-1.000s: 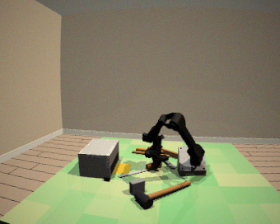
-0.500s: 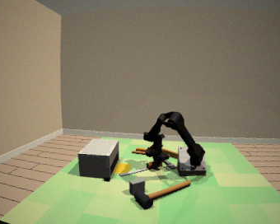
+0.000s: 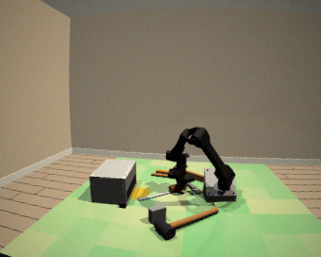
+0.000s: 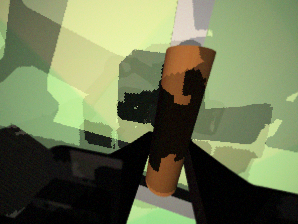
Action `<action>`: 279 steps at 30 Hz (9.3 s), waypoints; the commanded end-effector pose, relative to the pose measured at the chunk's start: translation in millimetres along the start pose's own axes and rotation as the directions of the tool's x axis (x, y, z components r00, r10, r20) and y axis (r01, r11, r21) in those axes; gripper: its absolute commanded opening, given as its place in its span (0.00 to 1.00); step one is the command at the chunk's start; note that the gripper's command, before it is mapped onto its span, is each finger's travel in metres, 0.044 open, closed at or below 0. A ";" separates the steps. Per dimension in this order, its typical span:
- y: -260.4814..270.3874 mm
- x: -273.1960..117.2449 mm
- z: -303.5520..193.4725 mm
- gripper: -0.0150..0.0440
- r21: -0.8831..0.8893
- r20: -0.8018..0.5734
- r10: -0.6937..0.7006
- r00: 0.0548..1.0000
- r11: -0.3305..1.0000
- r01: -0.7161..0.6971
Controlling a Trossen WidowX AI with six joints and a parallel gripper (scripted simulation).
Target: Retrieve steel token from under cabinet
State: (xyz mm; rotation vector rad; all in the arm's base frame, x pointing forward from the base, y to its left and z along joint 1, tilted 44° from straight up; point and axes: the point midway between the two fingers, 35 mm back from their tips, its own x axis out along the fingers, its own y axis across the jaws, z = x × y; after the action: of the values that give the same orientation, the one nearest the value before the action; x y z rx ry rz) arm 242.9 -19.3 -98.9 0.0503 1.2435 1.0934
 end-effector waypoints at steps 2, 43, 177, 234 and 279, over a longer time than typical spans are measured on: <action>-7.1 -2.6 -3.4 0.25 -0.004 0.002 -0.009 1.000 1.000 0.009; -41.3 -3.5 -38.0 0.25 -0.005 0.000 -0.013 1.000 1.000 0.013; -89.3 -2.2 -73.3 0.53 0.283 -0.002 -0.022 1.000 0.959 0.022; -112.1 -2.5 -8.1 0.25 0.344 0.002 -0.017 1.000 0.939 0.015; -132.5 -3.1 46.9 0.25 0.342 0.005 -0.016 1.000 0.940 0.013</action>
State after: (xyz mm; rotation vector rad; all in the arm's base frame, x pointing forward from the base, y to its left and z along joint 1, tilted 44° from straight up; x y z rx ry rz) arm 356.8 -69.3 -155.2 0.3108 1.4191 0.8527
